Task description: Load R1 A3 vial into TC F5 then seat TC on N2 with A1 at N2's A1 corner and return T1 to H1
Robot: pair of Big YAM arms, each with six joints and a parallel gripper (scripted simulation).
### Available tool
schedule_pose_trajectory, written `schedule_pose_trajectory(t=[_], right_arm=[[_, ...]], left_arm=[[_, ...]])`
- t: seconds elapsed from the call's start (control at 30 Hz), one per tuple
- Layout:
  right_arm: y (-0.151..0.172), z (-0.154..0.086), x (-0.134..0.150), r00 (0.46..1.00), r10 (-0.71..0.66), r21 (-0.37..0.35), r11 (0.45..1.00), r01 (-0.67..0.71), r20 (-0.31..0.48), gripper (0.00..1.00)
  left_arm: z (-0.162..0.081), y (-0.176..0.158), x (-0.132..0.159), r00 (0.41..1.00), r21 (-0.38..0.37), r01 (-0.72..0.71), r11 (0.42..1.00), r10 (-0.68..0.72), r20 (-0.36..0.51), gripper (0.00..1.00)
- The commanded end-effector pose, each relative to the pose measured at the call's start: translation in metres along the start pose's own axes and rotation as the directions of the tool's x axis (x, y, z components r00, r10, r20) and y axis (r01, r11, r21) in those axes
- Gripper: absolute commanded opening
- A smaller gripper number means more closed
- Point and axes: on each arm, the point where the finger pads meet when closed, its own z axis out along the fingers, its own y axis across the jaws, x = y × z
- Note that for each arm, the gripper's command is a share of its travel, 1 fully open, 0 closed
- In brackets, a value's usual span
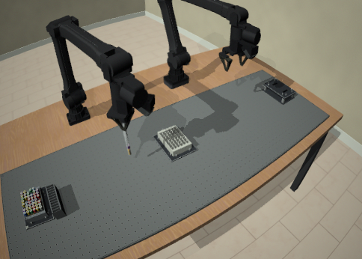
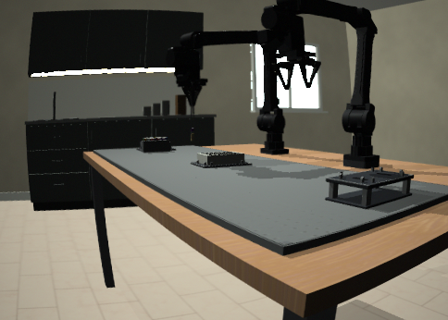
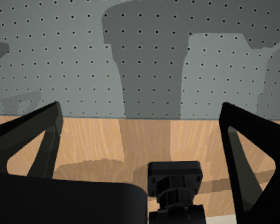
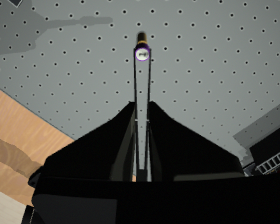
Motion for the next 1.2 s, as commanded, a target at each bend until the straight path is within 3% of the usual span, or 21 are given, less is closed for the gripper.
schedule_pose_trajectory(t=[0.0,1.17], right_arm=[[-0.001,-0.015,-0.022,1.0,0.008,0.009,1.0,-0.008,0.025,0.09],[0.041,-0.016,-0.056,1.0,0.007,0.006,1.0,-0.008,0.024,0.09]], left_arm=[[-0.014,0.0,-0.008,0.999,-0.006,-0.015,1.0,0.015,0.031,1.0],[-0.014,0.0,-0.008,0.999,-0.006,-0.015,1.0,0.015,0.031,1.0]])
